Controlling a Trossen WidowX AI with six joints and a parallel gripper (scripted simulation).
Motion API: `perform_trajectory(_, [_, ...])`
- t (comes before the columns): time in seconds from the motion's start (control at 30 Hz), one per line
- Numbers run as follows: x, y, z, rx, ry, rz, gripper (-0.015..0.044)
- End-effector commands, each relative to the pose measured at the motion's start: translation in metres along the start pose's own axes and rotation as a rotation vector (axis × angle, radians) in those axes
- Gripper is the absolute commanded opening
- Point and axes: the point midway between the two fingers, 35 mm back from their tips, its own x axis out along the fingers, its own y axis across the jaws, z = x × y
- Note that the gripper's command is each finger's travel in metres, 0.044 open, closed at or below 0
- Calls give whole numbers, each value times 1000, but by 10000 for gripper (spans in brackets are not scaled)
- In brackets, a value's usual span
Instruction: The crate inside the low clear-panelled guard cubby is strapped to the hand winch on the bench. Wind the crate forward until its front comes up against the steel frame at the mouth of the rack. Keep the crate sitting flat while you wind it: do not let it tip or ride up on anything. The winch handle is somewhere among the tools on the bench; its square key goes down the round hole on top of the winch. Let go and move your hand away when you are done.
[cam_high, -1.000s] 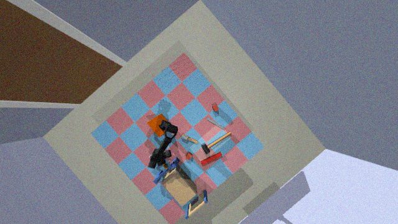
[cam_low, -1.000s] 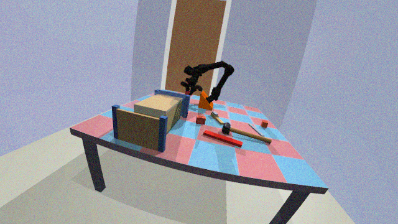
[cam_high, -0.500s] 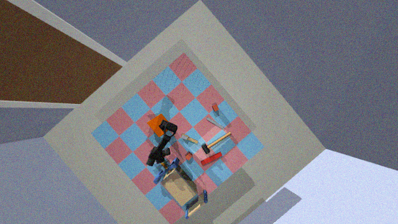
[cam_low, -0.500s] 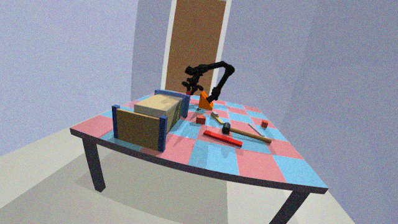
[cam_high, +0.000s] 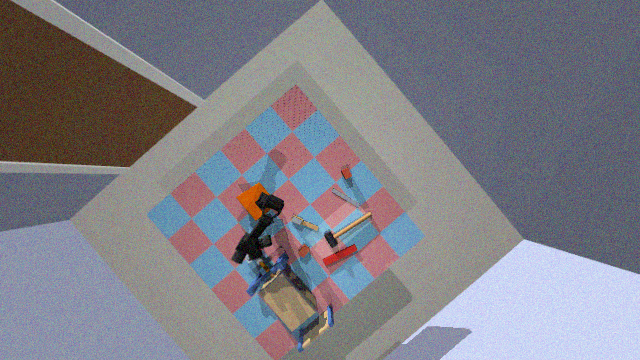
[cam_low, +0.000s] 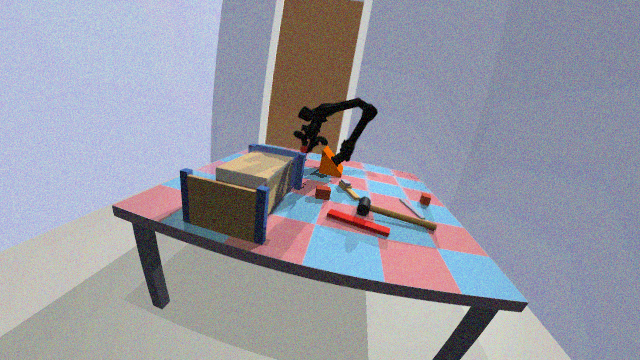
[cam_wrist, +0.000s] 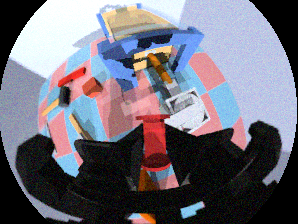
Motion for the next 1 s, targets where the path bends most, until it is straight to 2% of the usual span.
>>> perform_trajectory(0.0, [-2, -5, -10, 11, 16, -12, 0])
perform_trajectory(0.97, [-15, -30, -36, 12, 17, -14, 0])
